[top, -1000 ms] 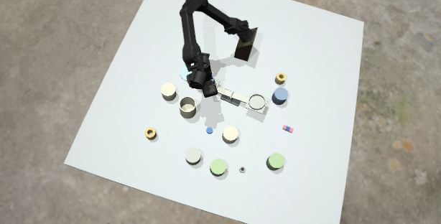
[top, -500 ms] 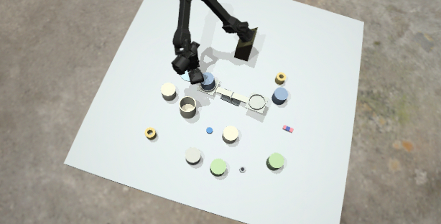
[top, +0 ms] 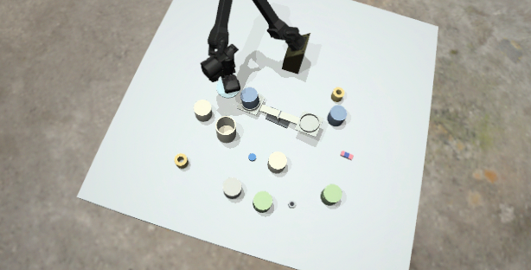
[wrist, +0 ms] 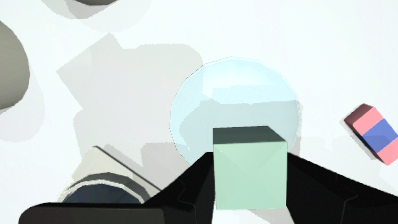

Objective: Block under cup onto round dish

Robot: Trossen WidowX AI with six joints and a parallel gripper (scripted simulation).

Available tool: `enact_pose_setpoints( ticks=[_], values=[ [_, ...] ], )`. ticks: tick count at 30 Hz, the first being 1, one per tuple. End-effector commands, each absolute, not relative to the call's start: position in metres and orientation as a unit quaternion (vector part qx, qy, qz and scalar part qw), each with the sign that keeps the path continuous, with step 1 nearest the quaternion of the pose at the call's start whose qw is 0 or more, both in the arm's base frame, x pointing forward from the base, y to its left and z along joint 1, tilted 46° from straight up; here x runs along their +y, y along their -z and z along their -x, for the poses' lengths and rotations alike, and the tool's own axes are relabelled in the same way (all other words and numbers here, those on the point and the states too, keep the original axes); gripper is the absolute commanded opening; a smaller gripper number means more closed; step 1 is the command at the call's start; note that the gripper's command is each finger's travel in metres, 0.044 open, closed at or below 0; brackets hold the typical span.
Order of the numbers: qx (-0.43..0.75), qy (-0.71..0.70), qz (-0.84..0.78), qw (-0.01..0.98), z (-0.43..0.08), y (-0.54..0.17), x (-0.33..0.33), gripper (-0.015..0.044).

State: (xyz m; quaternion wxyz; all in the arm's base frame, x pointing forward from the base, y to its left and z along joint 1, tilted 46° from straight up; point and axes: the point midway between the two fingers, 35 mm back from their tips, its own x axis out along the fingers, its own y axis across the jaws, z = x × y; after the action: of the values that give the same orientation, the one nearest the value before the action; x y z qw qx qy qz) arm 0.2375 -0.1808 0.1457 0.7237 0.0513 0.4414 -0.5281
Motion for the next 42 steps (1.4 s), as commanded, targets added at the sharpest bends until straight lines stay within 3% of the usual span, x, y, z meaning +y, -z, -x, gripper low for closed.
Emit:
enact_pose_setpoints(
  ticks=[1, 23, 39, 42],
  values=[
    [0.443, 0.527, -0.05, 0.724, -0.238, -0.136, -0.19, 0.0],
    [0.443, 0.527, -0.049, 0.724, -0.239, -0.111, -0.217, 0.0],
    [0.441, 0.529, -0.05, 0.724, -0.239, -0.114, -0.214, 0.042],
    [0.417, 0.525, -0.066, 0.739, -0.25, -0.121, -0.211, 0.044]
  ],
)
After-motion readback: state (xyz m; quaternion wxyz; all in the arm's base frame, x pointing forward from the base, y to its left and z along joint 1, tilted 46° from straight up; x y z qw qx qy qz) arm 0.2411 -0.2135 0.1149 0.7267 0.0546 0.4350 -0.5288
